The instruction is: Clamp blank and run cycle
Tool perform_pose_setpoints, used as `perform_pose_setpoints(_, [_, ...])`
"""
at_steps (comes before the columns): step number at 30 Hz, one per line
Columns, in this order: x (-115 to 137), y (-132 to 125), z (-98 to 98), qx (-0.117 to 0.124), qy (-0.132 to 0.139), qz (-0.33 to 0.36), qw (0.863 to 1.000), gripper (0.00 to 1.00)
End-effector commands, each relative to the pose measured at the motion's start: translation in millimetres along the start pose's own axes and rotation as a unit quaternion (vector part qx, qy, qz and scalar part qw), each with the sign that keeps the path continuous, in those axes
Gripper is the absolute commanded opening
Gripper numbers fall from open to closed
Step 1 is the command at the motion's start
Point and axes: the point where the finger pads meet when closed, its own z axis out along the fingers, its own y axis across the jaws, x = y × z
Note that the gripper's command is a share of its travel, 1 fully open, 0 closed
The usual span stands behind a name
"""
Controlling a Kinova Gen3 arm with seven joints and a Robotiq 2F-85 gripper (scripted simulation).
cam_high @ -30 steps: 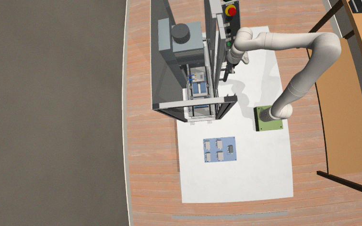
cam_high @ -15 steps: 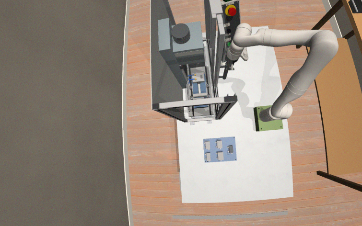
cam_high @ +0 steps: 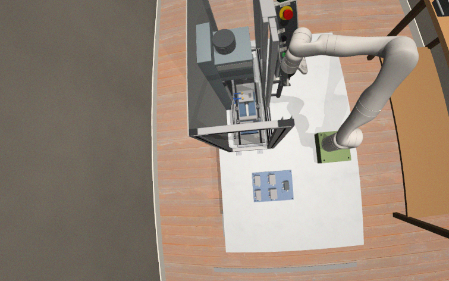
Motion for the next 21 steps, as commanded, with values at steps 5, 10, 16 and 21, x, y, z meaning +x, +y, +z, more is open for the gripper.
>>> perform_pose_setpoints(5, [0.1, -6.3, -1.0, 0.006, 0.0, -0.004, 1.0, 0.39])
perform_pose_setpoints(10, [0.1, -6.3, -1.0, 0.006, 0.0, -0.004, 1.0, 0.39])
perform_pose_setpoints(16, [0.1, -6.3, -1.0, 0.006, 0.0, -0.004, 1.0, 0.39])
perform_pose_setpoints(21, [0.1, -7.3, -1.0, 0.006, 0.0, -0.004, 1.0, 0.39])
